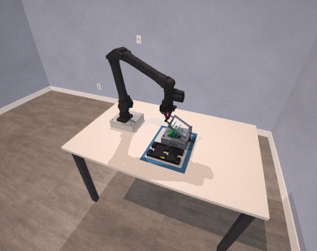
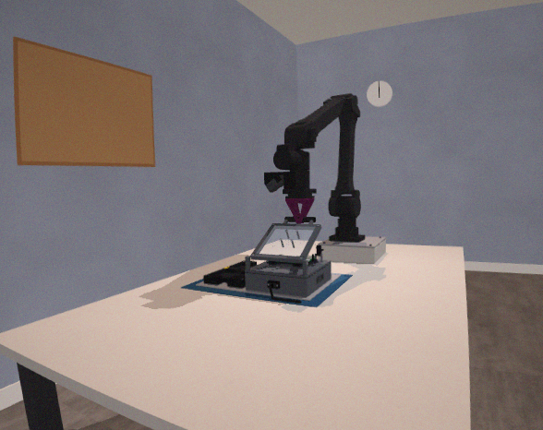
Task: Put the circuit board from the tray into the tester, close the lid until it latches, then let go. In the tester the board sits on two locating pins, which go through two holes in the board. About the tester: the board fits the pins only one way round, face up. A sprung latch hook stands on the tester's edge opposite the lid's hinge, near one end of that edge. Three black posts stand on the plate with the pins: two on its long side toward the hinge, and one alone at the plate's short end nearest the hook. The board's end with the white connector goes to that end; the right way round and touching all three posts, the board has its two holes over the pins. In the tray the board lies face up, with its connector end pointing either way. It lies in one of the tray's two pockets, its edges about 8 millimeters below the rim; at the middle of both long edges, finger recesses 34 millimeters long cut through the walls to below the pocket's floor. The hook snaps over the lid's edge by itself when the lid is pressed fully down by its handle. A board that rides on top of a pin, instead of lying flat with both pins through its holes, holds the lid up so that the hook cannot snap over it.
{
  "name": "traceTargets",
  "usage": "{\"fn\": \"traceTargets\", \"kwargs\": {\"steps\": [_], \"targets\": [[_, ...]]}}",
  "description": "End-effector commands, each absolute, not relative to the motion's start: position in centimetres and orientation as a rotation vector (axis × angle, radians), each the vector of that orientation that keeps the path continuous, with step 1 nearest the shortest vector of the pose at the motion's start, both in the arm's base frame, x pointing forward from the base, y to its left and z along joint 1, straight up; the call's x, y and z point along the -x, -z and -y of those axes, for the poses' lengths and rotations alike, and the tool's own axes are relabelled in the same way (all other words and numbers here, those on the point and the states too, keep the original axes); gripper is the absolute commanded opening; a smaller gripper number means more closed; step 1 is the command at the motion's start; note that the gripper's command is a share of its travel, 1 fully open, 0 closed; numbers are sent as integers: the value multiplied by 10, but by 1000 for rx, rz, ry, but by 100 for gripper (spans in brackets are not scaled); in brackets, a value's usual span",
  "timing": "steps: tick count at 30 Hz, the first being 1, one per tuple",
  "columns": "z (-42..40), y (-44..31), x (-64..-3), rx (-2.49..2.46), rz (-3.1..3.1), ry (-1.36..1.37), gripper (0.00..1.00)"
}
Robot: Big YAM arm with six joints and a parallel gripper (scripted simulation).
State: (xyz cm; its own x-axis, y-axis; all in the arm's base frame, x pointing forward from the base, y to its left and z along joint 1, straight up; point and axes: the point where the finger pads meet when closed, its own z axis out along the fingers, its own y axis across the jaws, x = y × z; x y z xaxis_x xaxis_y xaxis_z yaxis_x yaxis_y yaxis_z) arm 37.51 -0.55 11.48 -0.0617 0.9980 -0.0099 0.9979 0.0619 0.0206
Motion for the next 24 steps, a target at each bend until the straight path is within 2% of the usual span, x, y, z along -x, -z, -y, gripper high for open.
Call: {"fn": "traceTargets", "kwargs": {"steps": [1, 24], "targets": [[0, -98, -372, -2134, -2301, -22, 0], [1, -66, -361, -2134, -2301, -21, 0]]}}
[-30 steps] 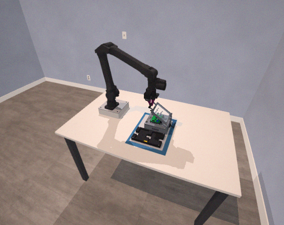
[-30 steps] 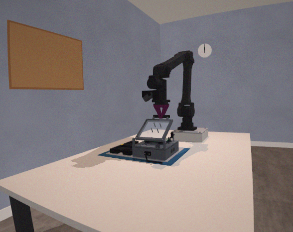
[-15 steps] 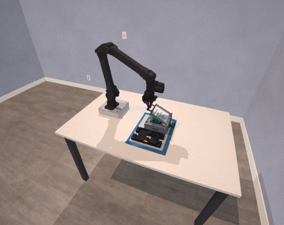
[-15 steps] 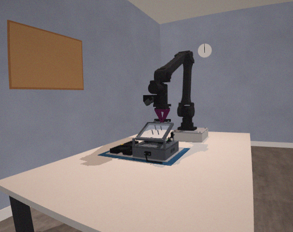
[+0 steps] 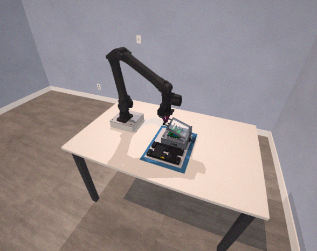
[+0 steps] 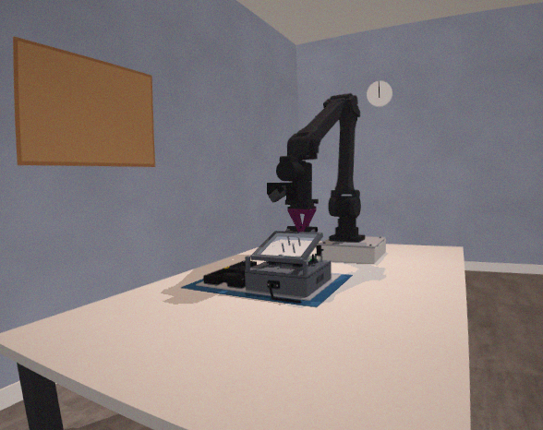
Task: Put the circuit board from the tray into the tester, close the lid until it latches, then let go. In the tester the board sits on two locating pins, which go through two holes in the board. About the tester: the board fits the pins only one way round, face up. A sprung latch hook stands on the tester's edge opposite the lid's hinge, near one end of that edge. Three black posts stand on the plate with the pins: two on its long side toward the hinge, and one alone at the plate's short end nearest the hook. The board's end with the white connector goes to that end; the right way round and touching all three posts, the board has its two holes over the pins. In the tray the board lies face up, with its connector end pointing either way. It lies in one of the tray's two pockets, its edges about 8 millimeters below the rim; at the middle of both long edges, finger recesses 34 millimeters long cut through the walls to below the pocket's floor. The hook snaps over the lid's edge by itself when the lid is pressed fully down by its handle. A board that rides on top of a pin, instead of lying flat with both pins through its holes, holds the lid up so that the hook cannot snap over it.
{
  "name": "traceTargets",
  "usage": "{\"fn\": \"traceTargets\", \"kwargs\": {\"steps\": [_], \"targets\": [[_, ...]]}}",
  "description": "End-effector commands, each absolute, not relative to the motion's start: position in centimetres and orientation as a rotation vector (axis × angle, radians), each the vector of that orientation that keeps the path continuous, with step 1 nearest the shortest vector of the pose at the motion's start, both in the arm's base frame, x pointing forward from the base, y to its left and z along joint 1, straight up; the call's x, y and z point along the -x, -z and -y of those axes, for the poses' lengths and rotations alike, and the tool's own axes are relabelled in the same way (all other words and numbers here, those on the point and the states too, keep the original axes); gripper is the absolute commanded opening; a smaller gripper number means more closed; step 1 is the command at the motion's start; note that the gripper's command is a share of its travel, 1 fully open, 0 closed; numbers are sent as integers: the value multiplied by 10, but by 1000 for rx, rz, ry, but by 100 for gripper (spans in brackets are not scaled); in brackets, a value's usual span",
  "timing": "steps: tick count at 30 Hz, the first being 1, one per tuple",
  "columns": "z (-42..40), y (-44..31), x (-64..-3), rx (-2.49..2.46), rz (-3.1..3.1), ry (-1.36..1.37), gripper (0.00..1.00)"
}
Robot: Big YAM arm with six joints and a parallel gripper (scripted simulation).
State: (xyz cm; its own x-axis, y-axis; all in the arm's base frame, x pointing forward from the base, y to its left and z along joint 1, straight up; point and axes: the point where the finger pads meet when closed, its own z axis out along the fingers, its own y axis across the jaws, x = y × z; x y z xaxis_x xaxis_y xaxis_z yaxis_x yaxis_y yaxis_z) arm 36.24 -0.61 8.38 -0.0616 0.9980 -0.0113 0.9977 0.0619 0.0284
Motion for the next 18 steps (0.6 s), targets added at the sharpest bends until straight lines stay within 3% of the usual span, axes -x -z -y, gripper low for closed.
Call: {"fn": "traceTargets", "kwargs": {"steps": [1, 18], "targets": [[1, -64, -361, -2134, -2301, -21, 0], [1, -43, -357, -2135, -2301, -20, 0]]}}
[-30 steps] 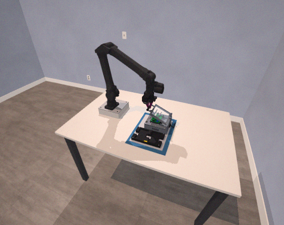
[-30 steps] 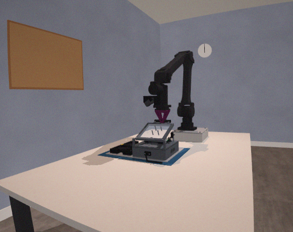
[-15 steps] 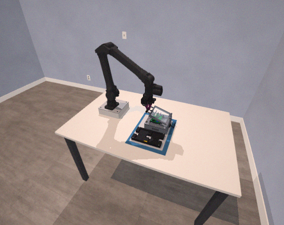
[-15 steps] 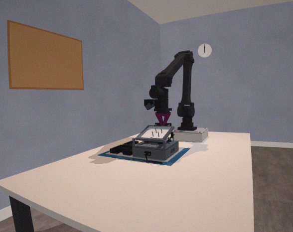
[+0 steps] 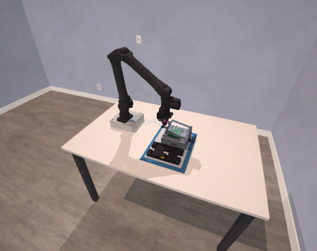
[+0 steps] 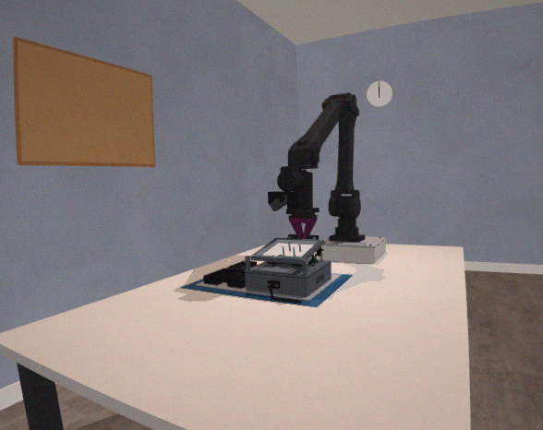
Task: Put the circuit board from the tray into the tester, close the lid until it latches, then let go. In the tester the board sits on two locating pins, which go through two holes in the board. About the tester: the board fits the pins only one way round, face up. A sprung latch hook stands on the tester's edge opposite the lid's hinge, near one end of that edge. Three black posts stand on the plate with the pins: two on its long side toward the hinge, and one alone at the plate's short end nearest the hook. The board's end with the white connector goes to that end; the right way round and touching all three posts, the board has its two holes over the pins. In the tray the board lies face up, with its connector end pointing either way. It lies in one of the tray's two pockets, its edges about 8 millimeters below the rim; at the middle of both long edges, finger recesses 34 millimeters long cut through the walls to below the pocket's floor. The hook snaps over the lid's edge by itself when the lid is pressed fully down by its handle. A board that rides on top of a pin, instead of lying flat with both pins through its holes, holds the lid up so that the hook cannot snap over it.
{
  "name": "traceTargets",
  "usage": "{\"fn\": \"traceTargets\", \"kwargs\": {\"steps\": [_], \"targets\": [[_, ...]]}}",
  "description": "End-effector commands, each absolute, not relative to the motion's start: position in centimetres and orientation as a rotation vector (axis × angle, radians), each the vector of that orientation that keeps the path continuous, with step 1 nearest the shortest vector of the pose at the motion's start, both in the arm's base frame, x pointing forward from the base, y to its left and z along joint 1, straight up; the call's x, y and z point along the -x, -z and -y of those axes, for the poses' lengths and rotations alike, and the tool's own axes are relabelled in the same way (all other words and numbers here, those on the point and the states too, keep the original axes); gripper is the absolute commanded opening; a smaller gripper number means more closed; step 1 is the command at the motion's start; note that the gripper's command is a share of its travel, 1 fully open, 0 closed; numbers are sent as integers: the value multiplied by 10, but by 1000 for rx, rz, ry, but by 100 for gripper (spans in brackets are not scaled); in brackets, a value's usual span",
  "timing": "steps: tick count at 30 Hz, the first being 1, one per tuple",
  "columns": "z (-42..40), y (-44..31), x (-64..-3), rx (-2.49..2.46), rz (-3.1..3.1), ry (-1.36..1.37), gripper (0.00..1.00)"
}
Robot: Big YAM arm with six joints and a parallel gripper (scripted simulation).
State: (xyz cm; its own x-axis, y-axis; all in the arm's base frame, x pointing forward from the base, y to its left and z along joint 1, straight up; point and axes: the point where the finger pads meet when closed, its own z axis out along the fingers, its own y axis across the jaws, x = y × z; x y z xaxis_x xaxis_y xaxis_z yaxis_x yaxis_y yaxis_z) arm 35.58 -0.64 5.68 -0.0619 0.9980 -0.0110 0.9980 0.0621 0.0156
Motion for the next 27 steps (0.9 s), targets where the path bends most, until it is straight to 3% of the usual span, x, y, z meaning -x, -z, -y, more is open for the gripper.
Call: {"fn": "traceTargets", "kwargs": {"steps": [1, 27], "targets": [[1, -42, -357, -2135, -2301, -20, 0], [0, -25, -355, -2135, -2301, -20, 0]]}}
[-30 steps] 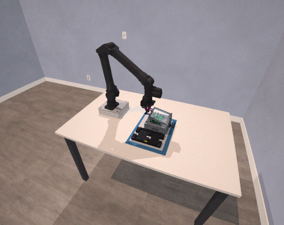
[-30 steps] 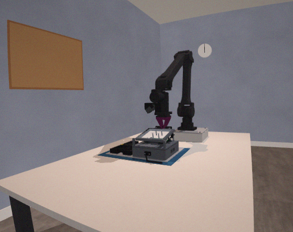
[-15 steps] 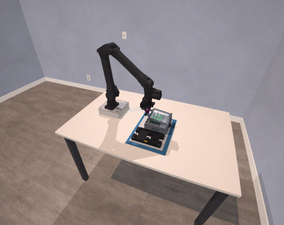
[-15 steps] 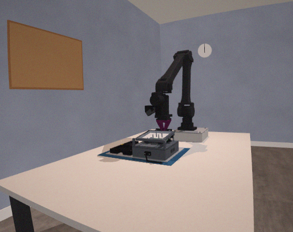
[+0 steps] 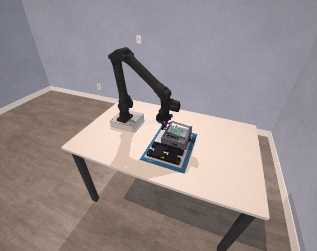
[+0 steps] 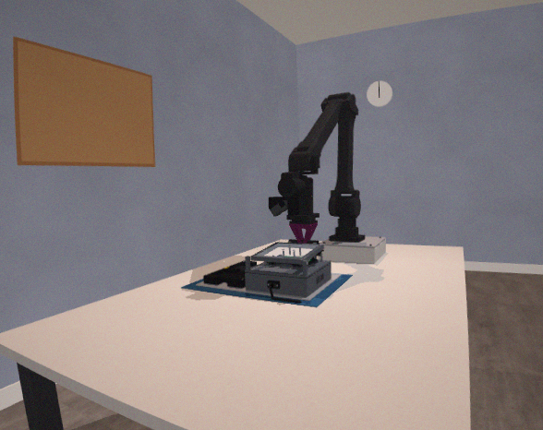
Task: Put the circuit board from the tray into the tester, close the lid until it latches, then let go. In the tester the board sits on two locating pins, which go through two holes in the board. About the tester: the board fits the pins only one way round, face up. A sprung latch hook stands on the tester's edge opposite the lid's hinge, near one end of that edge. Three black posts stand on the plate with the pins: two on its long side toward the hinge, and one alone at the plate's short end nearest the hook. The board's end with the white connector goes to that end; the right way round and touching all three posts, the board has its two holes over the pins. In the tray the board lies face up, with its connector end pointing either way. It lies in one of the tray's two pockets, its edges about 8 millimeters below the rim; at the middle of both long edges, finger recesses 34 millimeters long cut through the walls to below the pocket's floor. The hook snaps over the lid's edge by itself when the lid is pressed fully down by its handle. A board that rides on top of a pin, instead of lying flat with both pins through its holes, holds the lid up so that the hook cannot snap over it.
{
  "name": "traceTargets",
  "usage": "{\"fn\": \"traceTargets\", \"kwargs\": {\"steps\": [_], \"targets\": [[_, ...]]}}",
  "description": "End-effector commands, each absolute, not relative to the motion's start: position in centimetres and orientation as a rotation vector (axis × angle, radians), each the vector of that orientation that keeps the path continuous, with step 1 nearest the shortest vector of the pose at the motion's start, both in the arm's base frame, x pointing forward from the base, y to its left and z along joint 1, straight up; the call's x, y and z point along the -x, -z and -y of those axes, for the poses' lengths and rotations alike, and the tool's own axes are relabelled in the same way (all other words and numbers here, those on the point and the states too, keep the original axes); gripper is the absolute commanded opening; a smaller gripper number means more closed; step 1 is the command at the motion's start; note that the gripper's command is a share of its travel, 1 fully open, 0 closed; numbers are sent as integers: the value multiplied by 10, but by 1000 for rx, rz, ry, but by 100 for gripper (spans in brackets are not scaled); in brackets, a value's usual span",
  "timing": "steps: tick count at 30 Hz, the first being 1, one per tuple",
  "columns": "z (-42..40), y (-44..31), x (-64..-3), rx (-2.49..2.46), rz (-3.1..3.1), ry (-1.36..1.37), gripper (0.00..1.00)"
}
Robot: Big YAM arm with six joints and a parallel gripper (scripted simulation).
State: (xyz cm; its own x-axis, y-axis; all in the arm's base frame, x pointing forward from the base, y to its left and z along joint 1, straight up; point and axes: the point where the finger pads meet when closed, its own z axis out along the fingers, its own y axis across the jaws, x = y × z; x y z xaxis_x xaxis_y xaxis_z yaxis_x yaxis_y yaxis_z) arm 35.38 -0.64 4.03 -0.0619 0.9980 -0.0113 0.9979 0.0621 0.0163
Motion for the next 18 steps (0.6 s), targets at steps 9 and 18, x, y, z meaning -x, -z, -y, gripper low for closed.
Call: {"fn": "traceTargets", "kwargs": {"steps": [9, 18], "targets": [[0, -23, -355, -2136, -2301, -20, 0], [0, -22, -355, -2136, -2301, -20, 0]]}}
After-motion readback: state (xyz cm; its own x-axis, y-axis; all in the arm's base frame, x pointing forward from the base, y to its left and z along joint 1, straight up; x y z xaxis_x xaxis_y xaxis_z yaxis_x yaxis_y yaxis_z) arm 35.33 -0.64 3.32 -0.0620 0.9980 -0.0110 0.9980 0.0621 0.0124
